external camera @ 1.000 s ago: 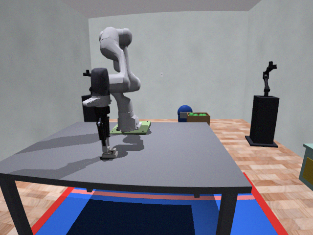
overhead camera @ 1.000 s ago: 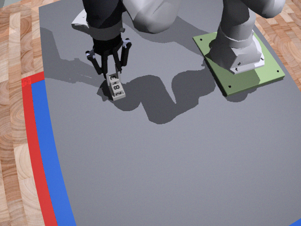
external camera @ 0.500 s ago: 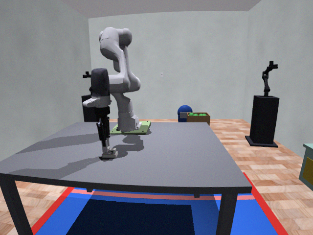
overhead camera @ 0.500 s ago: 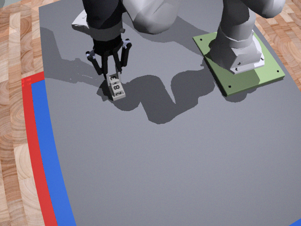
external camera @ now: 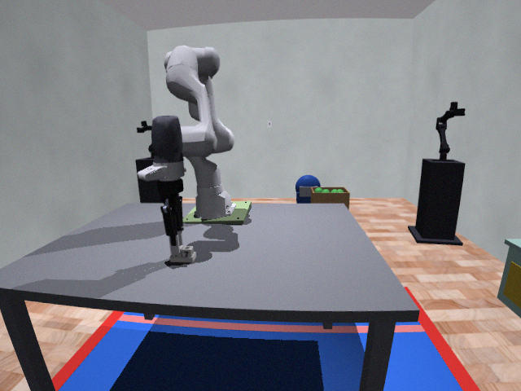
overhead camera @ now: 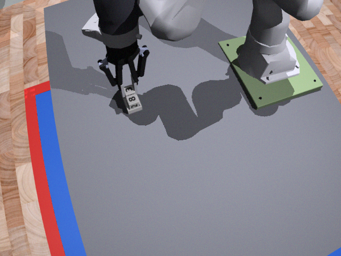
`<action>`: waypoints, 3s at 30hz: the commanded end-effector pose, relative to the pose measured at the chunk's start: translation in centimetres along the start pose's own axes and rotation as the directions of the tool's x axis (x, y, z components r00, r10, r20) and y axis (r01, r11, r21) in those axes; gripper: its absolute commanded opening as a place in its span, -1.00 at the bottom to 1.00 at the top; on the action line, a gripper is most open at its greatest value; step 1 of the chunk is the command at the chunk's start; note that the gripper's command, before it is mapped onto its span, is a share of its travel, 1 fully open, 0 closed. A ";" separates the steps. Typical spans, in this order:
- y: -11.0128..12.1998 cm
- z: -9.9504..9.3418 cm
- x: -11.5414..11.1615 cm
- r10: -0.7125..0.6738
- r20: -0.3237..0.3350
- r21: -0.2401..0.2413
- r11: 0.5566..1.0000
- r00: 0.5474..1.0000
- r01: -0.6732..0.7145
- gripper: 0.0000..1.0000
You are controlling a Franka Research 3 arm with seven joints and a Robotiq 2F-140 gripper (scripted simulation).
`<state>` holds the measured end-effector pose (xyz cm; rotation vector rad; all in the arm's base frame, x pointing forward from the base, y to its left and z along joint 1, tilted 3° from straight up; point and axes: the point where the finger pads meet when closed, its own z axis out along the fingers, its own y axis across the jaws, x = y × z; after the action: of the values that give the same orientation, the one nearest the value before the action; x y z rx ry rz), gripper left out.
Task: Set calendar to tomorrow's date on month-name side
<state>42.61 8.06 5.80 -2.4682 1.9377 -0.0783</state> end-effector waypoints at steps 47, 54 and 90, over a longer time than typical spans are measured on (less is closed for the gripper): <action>0.0 0.3 0.1 0.008 0.002 0.003 1.000 1.000 -0.008 -0.68; 0.0 0.3 0.1 0.008 0.002 0.003 1.000 1.000 -0.008 -0.68; 0.0 0.3 0.1 0.008 0.002 0.003 1.000 1.000 -0.008 -0.44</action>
<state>42.71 8.07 5.60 -2.4651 1.9371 -0.0810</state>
